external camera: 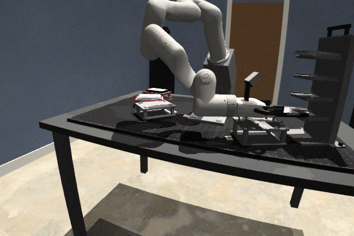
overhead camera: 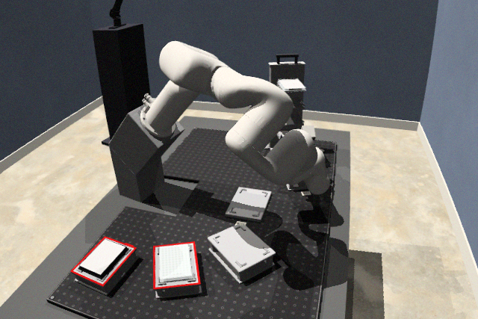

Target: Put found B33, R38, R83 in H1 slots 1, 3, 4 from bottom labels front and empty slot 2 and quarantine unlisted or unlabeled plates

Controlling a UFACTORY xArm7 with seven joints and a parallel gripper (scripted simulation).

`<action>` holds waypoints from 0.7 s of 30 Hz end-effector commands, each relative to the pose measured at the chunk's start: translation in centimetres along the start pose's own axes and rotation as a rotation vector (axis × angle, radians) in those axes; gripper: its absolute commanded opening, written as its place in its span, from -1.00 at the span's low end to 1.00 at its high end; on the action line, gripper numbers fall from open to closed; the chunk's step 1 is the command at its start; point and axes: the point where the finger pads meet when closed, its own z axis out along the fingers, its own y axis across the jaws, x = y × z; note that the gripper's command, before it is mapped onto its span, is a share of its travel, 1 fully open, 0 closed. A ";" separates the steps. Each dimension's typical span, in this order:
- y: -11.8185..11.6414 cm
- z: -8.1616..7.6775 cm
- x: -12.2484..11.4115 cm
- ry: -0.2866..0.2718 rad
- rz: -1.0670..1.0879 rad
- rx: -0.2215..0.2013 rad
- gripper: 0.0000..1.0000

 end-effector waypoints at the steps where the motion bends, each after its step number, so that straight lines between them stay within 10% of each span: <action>1: 0.1 0.7 0.1 0.001 -0.003 0.001 -1.00; 21: 0.1 3.1 0.1 0.002 -0.003 0.001 -1.00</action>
